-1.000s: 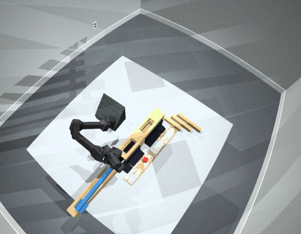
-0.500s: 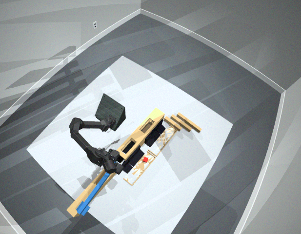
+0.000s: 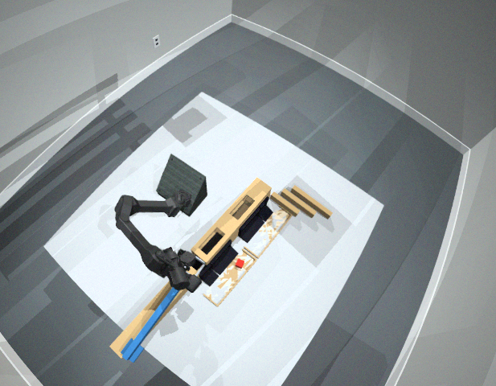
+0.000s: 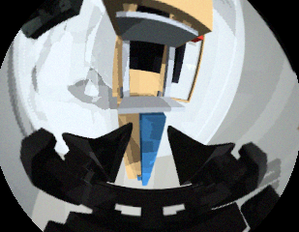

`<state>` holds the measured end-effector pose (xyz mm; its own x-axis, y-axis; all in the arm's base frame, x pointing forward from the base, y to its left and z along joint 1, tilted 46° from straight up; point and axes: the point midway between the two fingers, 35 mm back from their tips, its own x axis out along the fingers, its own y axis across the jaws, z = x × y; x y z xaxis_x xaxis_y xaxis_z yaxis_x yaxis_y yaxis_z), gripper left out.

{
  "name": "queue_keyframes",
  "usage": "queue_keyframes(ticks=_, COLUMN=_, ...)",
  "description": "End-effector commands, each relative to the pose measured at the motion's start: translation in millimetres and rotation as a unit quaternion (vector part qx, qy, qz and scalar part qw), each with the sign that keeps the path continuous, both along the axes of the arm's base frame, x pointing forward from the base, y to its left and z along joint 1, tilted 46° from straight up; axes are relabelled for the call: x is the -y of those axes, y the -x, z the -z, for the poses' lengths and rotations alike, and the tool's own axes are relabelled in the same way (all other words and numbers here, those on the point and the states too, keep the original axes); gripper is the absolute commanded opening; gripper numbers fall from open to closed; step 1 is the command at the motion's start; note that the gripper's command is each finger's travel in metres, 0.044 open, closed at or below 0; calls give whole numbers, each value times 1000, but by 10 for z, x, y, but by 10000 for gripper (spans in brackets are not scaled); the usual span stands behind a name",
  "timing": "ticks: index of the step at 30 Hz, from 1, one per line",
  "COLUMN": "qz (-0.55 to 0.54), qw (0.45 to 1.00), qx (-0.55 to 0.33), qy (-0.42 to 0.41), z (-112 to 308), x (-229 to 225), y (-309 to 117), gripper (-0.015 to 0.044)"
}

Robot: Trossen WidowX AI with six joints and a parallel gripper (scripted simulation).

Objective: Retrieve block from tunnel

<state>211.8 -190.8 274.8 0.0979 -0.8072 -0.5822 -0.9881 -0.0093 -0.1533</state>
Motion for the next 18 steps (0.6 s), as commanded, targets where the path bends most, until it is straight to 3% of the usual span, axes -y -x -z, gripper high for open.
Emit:
queue_keyframes(ticks=1, qz=11, qw=1000, qx=5, qy=9, z=-97, x=-56, y=-14, gripper=341)
queue_keyframes(ticks=5, qz=27, qw=999, qx=10, qy=25, z=-235, x=-157, y=-22, gripper=440)
queue_keyframes(ticks=9, qz=24, qw=999, qx=23, qy=17, z=-201, x=-185, y=-79, gripper=440)
queue_keyframes(ticks=15, qz=50, qw=984, qx=166, qy=-51, z=-18, x=-639, y=-721, gripper=440)
queue_keyframes(ticks=18, qz=67, qw=976, qx=196, qy=-68, z=42, x=-741, y=-843, gripper=440)
